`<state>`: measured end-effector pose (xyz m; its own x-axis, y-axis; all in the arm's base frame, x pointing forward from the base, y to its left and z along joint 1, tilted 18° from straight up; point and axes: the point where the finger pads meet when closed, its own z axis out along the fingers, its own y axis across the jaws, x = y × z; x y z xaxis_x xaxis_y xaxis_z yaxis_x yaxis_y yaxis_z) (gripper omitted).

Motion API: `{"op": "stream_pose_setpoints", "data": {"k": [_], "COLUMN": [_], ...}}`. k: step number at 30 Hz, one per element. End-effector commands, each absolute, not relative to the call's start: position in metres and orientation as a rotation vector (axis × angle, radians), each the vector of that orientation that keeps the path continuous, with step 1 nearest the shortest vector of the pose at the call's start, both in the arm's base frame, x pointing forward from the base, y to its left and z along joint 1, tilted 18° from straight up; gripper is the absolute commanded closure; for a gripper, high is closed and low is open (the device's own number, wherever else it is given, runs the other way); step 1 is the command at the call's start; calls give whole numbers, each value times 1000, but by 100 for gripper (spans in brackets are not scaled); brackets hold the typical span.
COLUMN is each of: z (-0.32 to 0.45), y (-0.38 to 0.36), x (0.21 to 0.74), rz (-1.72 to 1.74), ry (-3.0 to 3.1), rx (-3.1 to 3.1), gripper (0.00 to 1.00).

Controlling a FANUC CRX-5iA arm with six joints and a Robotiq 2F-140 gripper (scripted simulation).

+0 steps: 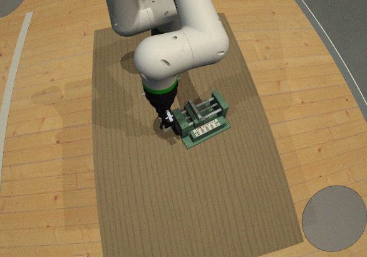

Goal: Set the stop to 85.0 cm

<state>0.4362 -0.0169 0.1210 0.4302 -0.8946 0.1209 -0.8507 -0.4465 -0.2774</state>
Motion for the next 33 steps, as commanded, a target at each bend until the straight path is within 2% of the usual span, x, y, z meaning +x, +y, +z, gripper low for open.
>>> {"op": "stream_pose_setpoints", "data": {"k": [1, 22, 33], "z": [121, 98, 74], "y": [-14, -4, -8], "x": [442, 469, 468], "rz": [-374, -374, -374], "ry": [1545, 1545, 1545], "rx": [-2505, -2505, -2505], "gripper": [96, 96, 96]}}
